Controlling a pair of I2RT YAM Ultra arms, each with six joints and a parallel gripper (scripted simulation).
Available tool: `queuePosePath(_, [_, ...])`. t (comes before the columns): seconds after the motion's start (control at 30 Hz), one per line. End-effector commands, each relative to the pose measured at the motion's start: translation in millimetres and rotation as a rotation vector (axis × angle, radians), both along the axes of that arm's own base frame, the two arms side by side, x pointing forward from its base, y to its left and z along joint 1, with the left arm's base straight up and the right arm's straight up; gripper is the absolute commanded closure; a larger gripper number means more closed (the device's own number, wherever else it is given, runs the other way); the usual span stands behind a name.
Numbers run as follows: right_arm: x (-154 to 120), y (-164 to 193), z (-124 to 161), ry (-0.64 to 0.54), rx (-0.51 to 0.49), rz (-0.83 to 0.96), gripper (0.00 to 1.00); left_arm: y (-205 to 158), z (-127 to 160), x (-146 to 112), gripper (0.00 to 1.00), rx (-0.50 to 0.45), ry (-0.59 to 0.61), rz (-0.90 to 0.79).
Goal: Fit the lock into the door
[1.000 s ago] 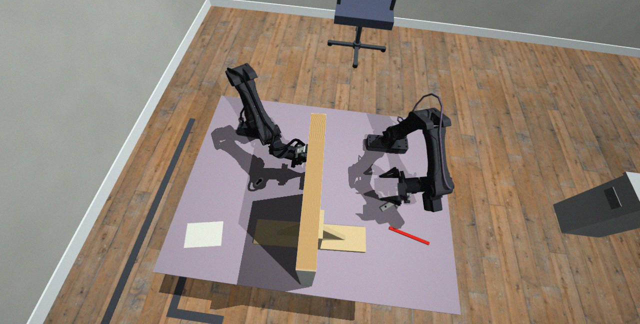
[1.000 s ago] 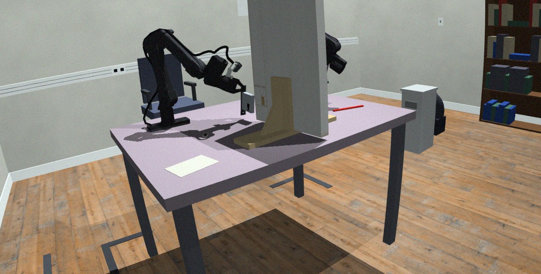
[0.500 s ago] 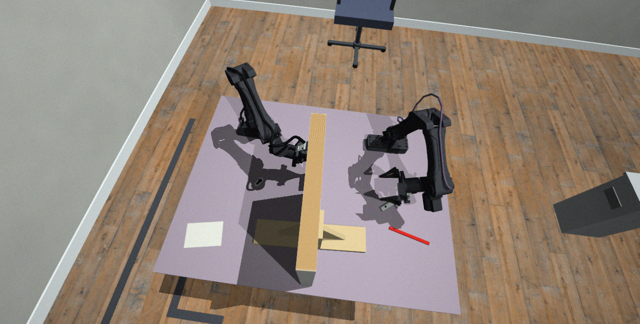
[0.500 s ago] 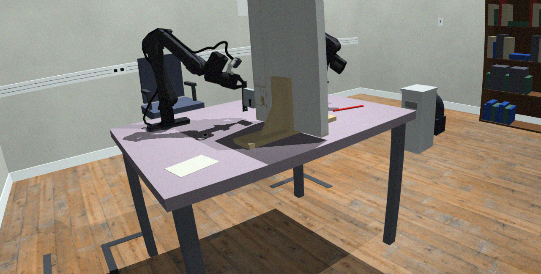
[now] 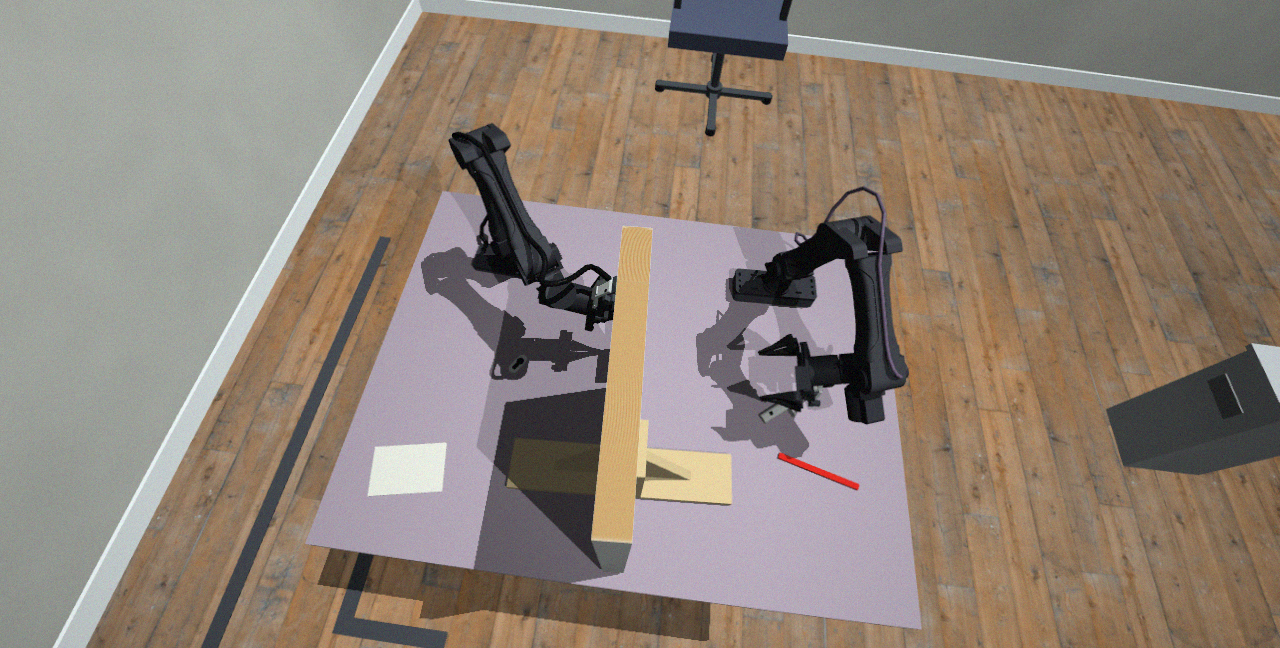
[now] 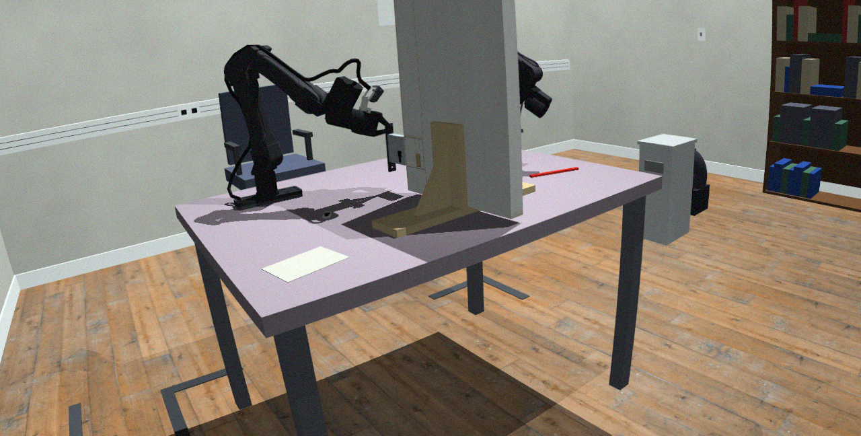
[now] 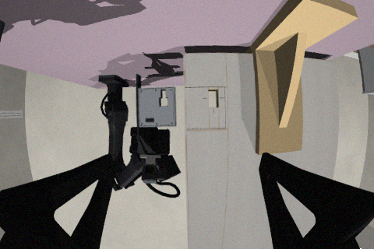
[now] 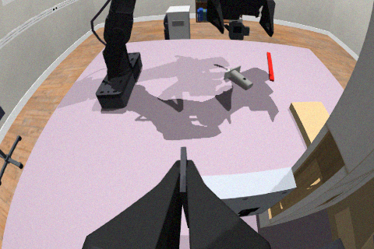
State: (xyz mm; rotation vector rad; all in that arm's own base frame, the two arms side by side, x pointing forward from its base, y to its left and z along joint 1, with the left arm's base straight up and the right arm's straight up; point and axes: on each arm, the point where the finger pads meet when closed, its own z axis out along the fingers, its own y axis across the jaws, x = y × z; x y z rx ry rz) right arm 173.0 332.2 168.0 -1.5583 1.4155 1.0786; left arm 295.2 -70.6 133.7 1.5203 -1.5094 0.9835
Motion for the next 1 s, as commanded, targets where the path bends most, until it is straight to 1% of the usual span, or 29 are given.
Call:
queuePosePath(0.0, [-0.8,13.4,58.1,-0.143,0.14,0.057,1.0,-1.5,4.8,2.5,0.0,0.003,-0.025,-0.008])
queuePosePath(0.1, [-1.0,13.3,58.6,-0.144,0.141,0.057,1.0,-1.5,4.8,2.5,0.0,0.003,-0.025,-0.008])
queuePosePath(0.13, [-1.4,11.8,53.4,-0.133,0.131,0.054,1.0,-1.5,4.8,2.5,0.0,0.003,-0.025,-0.008])
queuePosePath(0.17, [-2.2,10.0,39.8,-0.105,0.106,0.05,1.0,-1.5,4.8,2.5,0.0,0.003,-0.025,-0.008])
queuePosePath(0.6, [-1.7,5.5,20.2,-0.056,0.057,0.03,1.0,-1.5,4.8,2.5,0.0,0.003,-0.025,-0.008])
queuePosePath(0.77, [-1.7,4.4,15.7,-0.045,0.045,0.025,1.0,-1.5,4.8,2.5,0.0,0.003,-0.025,-0.008])
queuePosePath(0.8, [0.8,6.3,21.9,-0.056,0.055,0.024,1.0,-1.5,4.8,2.5,0.0,0.003,-0.025,-0.008])
queuePosePath(0.83, [-1.8,3.6,14.0,-0.04,0.04,0.022,1.0,-1.5,4.8,2.5,0.0,0.003,-0.025,-0.008])
queuePosePath(0.87, [0.9,5.6,20.1,-0.051,0.049,0.021,1.0,-1.5,4.8,2.5,0.0,0.003,-0.025,-0.008])
queuePosePath(0.9, [-1.9,2.8,11.4,-0.033,0.033,0.019,1.0,-1.5,4.8,2.5,0.0,0.003,-0.025,-0.008])
queuePosePath(0.93, [0.9,4.9,17.0,-0.043,0.041,0.017,1.0,-1.5,4.8,2.5,0.0,0.003,-0.025,-0.008])
queuePosePath(0.97, [-2.1,1.8,12.0,-0.034,0.033,0.016,1.0,-1.5,4.8,2.5,0.0,0.003,-0.025,-0.008])
